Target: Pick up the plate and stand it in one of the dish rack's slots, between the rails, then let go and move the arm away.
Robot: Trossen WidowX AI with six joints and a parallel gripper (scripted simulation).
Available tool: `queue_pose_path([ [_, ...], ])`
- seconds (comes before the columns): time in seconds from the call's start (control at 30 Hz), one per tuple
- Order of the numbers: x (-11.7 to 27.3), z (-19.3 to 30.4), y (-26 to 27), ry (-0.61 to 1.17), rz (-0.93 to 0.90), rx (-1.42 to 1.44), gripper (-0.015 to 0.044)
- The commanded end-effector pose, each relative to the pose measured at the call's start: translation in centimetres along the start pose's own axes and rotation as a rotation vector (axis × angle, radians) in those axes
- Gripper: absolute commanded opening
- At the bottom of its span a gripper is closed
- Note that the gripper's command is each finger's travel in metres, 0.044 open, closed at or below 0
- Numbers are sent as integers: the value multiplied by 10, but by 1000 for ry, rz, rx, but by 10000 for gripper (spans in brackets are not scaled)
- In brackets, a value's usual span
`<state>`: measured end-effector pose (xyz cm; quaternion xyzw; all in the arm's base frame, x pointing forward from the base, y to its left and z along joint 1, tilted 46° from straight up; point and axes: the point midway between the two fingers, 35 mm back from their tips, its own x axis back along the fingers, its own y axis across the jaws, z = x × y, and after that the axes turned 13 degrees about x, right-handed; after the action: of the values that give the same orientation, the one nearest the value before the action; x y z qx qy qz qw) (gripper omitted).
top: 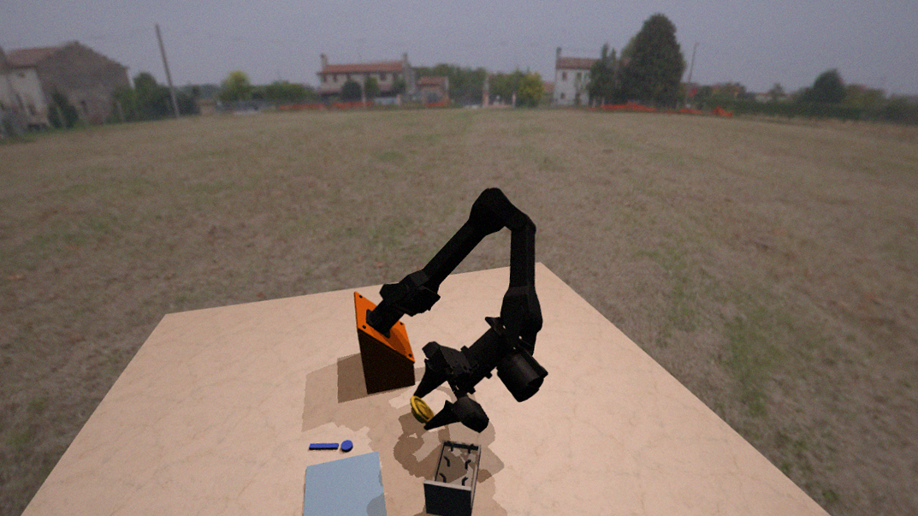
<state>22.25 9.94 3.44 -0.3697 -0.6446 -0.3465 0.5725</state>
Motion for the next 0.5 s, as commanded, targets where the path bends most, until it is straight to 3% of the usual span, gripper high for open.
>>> queue_pose_path([
  [0.0, -4, 3, 3, -92, -41, 43, 0],
  [0.47, -9, 17, 15, -345, -202, 161, 0],
])
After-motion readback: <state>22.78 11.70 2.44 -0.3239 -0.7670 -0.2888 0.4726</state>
